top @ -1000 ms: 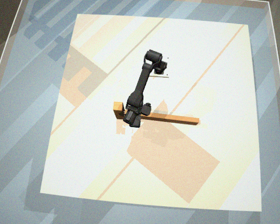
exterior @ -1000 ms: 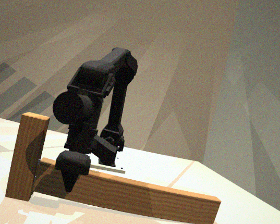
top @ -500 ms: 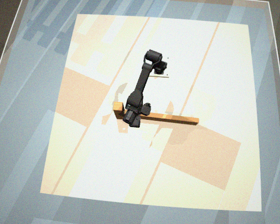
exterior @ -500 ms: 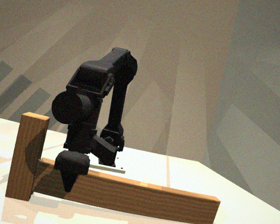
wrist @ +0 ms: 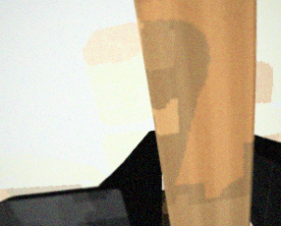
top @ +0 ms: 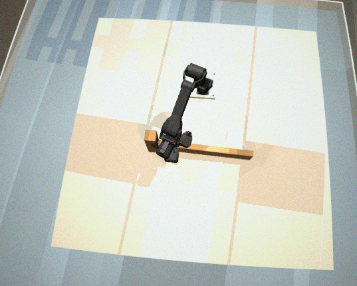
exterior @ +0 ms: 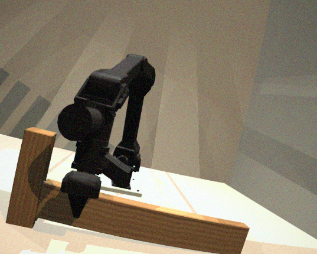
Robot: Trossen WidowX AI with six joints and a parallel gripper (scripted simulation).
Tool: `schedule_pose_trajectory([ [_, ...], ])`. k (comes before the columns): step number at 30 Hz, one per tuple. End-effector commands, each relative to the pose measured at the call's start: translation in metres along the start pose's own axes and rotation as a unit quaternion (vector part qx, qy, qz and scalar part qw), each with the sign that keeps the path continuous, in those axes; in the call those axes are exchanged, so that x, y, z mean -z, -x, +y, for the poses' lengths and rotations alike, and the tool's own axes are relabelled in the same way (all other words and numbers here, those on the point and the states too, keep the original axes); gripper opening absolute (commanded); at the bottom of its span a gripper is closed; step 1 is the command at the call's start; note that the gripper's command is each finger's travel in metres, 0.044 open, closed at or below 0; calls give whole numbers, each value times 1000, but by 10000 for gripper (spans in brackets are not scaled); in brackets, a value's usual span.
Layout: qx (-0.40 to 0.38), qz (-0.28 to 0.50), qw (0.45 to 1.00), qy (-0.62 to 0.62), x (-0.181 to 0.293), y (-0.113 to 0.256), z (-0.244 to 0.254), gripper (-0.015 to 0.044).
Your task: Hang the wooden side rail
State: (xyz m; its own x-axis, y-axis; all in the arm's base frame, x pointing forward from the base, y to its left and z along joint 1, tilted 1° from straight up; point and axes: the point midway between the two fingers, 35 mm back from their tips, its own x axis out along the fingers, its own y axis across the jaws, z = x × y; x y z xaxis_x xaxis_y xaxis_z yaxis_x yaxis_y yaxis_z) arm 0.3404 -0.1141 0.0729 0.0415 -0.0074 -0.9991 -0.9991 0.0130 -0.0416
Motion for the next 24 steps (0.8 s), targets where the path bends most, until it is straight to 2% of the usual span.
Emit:
schedule_pose_trajectory([
  [1, 2, 4, 1000, 1, 2, 0, 0, 0],
  [24, 2, 4, 1000, 1, 2, -3, 0, 0],
])
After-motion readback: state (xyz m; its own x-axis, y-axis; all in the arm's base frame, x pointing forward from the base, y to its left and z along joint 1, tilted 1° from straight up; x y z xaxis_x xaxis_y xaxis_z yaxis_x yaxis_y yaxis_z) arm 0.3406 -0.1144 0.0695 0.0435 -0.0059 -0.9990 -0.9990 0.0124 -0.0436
